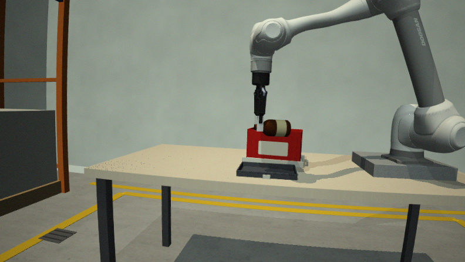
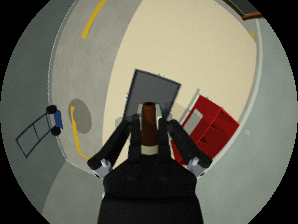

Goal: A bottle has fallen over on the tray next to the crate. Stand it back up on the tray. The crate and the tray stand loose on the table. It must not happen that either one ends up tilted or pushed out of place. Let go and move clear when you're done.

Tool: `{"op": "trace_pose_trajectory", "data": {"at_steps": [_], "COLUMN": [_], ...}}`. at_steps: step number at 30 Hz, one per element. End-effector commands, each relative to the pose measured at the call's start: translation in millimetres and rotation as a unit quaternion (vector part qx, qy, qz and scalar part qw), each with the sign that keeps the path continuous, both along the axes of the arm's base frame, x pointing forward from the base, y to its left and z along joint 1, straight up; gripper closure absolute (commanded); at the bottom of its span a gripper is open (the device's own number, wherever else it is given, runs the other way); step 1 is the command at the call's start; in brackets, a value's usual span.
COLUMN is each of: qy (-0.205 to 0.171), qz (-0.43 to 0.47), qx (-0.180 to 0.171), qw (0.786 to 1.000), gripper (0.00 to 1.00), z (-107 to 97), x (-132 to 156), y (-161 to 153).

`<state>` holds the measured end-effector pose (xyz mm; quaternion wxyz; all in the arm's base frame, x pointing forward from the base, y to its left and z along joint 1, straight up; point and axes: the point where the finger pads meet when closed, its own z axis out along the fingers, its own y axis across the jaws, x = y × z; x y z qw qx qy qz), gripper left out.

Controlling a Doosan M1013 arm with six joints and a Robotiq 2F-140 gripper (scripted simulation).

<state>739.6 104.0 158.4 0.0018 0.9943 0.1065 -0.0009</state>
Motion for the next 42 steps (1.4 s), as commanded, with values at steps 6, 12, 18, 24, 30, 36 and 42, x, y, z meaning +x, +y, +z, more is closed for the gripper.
{"op": "trace_pose_trajectory", "data": {"at_steps": [6,12,18,24,30,36,42], "qy": [0.000,0.000,0.000,-0.001,-0.001,-0.001,-0.001], "qz": [-0.037,-0.084,-0.114,-0.118,-0.118,-0.118,-0.118], "qx": [0.000,0.000,0.000,0.000,0.000,0.000,0.000], "qw": [0.999,0.996,0.994,0.993,0.993,0.993,0.993], "gripper": [0.90,0.90,0.90,0.90,0.90,0.90,0.90], "z": [0.2,0.2,0.2,0.2,0.2,0.2,0.2], "x": [0.0,0.0,0.0,0.0,0.0,0.0,0.0], "y": [0.0,0.0,0.0,0.0,0.0,0.0,0.0]}}
